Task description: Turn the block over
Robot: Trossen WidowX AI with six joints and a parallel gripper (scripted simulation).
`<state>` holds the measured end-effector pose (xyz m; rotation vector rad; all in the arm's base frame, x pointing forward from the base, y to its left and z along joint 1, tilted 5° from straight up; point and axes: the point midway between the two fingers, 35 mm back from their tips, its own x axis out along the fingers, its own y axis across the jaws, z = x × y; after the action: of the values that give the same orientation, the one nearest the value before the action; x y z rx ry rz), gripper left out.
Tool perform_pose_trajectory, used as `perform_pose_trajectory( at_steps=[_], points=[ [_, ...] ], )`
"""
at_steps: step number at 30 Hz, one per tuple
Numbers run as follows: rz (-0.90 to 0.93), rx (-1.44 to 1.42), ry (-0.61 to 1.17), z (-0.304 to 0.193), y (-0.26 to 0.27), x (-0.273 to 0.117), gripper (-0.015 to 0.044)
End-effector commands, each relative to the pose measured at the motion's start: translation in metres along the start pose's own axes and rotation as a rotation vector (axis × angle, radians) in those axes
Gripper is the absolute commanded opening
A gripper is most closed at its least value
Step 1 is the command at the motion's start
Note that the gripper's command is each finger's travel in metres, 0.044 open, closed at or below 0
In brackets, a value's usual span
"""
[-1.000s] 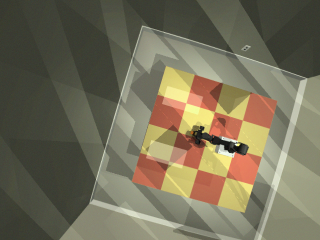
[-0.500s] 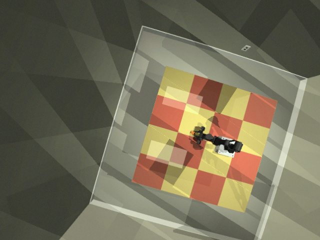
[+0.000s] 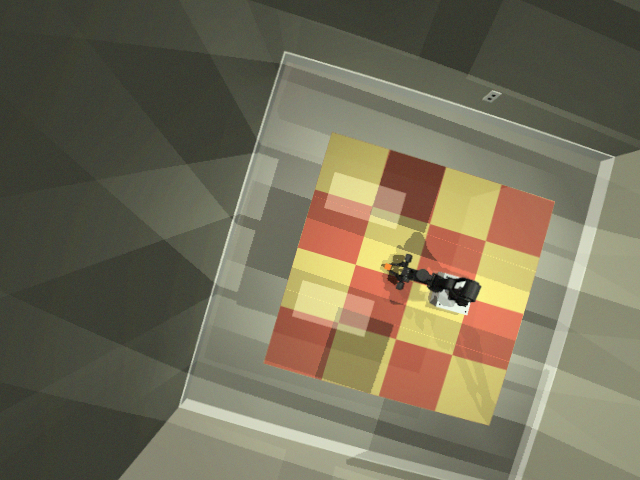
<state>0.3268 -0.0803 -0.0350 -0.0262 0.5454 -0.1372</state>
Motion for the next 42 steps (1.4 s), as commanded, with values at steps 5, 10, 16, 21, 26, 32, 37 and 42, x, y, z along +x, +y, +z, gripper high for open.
perform_pose_trajectory(
  at_steps=[5,10,16,21,26,32,37,42],
  points=[
    [0.005,-0.002,-0.001,-0.0008,0.001,-0.0015,0.0],
    [0.005,-0.002,-0.001,-0.0008,0.001,-0.0015,0.0079],
    [0.005,-0.002,-0.001,-0.0008,0.001,-0.0015,0.0236],
    [0.005,-0.002,-0.001,-0.0008,0.001,-0.0015,0.0367],
    [0.005,-0.002,-0.001,-0.0008,0.001,-0.0015,0.044],
    [0.005,-0.002,-0.001,-0.0008,0.001,-0.0015,0.044],
    [0.005,-0.002,-0.001,-0.0008,0.001,-0.0015,0.044],
    [0.005,-0.002,-0.001,-0.0008,0.001,-0.0015,0.044]
  ],
)
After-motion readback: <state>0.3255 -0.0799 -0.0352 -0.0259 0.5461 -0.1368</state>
